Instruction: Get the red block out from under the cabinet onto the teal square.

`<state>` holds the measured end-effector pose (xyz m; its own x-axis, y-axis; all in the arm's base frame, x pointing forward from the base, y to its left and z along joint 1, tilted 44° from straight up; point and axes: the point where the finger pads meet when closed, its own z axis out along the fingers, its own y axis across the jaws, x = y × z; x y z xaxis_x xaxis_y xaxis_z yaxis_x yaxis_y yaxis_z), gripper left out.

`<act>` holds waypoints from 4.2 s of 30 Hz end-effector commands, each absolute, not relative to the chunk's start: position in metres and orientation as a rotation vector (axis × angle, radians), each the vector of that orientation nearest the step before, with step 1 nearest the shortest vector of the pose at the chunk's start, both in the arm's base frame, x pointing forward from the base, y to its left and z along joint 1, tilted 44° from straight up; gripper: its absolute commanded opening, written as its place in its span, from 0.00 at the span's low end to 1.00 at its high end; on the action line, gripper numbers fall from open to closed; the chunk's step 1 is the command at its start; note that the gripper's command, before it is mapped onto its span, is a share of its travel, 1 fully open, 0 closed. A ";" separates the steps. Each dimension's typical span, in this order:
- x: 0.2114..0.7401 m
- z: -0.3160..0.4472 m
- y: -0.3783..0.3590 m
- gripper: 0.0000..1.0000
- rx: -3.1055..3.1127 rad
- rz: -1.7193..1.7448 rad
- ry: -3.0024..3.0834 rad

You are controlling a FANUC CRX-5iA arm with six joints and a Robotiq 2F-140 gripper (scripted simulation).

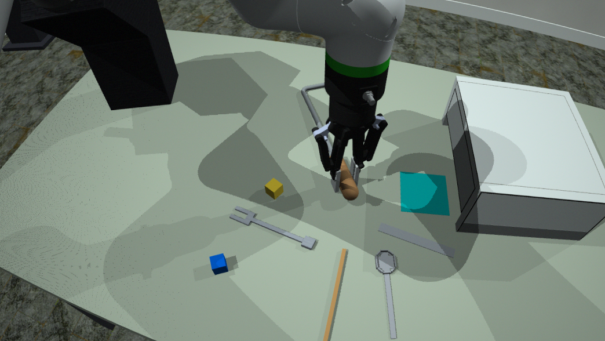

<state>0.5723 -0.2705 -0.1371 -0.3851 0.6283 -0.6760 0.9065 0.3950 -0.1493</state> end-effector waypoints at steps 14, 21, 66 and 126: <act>0.572 -0.135 -0.268 0.00 1.309 -0.698 2.133; 0.572 -0.134 -0.268 0.00 1.309 -0.698 2.133; 0.549 -0.157 -0.249 0.00 1.698 -0.511 1.753; 0.478 -0.230 -0.188 0.00 2.368 0.140 0.254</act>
<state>0.4814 -0.1917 -0.2266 0.9637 0.2649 -0.0343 0.2153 -0.6941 0.6869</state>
